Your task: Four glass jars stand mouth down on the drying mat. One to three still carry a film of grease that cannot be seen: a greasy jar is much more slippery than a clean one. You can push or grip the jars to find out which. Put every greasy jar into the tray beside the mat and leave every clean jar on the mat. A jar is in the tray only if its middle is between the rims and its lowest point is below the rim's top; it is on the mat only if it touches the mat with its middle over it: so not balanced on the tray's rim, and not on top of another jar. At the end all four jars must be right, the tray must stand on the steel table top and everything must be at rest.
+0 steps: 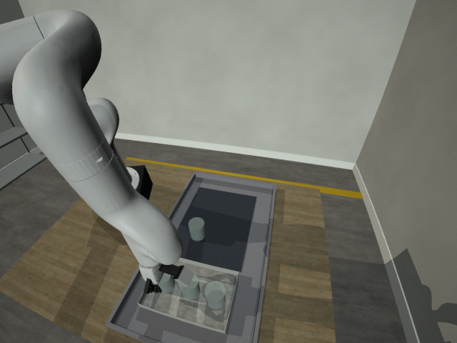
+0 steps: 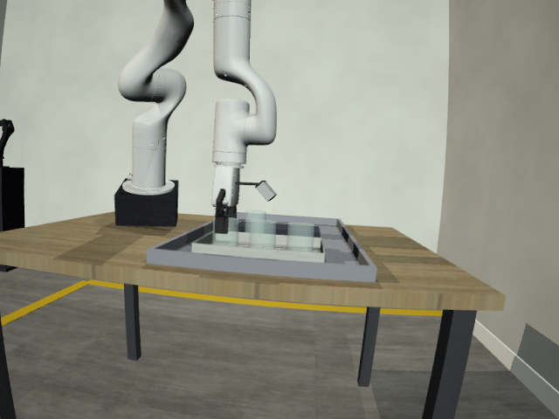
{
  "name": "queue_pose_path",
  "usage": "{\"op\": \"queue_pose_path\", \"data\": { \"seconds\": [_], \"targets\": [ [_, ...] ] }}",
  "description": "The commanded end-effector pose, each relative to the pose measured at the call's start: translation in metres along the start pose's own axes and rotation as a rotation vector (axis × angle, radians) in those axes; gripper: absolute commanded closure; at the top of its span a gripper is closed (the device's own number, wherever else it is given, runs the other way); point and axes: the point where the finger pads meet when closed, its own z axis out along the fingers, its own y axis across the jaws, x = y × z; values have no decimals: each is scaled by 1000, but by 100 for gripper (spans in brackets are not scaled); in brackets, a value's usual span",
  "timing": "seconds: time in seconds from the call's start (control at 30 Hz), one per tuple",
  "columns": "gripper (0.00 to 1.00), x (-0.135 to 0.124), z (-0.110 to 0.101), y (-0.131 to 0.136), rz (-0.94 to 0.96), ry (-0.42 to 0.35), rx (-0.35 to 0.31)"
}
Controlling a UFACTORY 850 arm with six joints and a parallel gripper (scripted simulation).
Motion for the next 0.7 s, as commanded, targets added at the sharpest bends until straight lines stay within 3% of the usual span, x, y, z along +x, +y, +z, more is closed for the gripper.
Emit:
{"op": "queue_pose_path", "data": {
  "seconds": [0.0,0.67],
  "targets": [
    [0,0,-4,0,0,5,-2],
    [0,0,-74,0,0,5,-2]
  ]
}}
